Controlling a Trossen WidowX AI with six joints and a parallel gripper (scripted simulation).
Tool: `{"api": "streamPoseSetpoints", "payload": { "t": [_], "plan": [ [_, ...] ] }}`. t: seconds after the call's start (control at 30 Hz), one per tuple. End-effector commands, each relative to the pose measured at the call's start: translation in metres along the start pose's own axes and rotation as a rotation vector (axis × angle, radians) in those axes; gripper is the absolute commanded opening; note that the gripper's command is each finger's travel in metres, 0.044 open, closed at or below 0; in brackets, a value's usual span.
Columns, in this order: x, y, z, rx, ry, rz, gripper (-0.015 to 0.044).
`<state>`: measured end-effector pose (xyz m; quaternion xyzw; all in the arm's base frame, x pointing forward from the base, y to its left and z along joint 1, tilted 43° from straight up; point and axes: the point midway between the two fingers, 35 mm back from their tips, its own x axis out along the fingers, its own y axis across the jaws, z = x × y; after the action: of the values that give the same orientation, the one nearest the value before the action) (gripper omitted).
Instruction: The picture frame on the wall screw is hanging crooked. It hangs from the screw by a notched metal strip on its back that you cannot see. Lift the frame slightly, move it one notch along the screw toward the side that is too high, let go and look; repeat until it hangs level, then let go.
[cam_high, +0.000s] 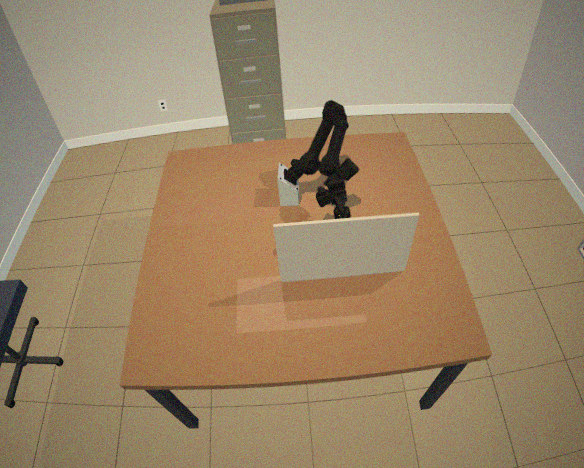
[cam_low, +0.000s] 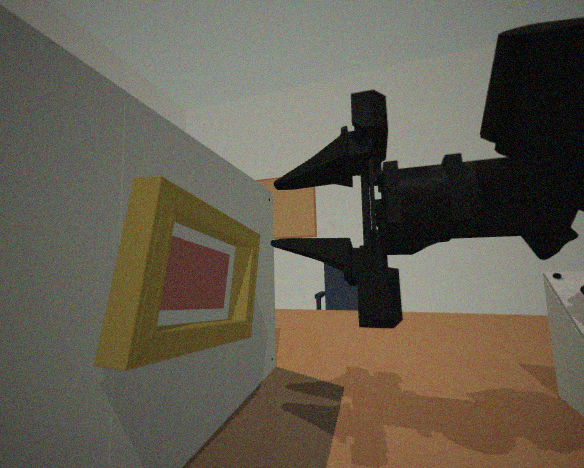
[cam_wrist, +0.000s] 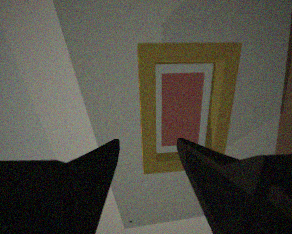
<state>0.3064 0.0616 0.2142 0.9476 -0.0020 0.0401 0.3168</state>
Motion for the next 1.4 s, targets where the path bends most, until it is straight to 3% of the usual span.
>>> {"api": "streamPoseSetpoints", "payload": {
  "t": [0.0,0.17,0.47,0.77,1.37],
  "plan": [
    [-0.026,-0.004,0.010,0.066,-0.010,-0.006,0.0260],
    [-0.023,-0.002,0.003,0.046,-0.005,-0.002,0.0260],
    [-0.073,0.013,-0.014,0.067,-0.024,0.042,0.0260],
    [-0.119,0.032,-0.001,0.094,-0.056,0.078,0.0260],
    [-0.123,0.037,0.001,0.062,-0.077,0.001,0.0260]
  ]
}}
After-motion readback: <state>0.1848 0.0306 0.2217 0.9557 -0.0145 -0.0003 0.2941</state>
